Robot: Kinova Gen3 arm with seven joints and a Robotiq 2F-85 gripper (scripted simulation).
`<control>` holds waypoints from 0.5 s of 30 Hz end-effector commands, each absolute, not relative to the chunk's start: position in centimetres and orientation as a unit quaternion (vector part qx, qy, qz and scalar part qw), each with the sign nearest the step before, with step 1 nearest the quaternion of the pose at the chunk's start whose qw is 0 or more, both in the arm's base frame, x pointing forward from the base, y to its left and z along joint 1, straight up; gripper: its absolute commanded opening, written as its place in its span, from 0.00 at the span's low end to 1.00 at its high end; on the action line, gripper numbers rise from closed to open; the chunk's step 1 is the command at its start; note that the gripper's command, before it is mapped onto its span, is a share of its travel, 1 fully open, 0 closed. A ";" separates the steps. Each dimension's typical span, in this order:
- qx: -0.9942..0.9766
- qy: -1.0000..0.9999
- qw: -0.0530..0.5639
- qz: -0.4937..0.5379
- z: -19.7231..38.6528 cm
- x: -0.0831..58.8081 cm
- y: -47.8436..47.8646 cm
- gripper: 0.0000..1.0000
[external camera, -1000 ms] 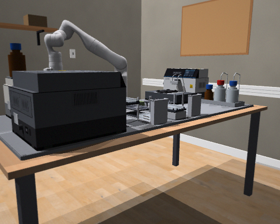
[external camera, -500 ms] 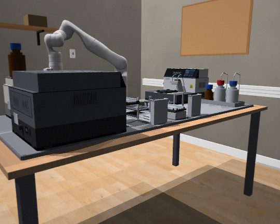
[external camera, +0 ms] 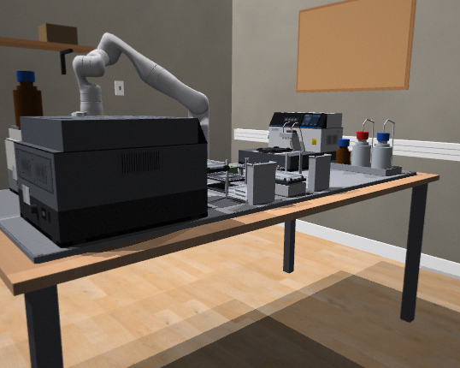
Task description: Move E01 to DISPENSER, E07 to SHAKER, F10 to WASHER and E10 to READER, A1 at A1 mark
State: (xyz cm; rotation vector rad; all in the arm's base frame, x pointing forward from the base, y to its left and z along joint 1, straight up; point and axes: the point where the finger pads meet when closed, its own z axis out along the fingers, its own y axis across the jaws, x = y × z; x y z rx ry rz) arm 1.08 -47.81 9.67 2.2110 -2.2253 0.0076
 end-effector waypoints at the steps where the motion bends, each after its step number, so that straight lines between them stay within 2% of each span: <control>1: 0.705 -0.709 0.003 0.003 9.7 1.1 -47.9 0.94; 15: 0.705 -0.709 0.003 0.003 9.3 1.1 -47.9 0.94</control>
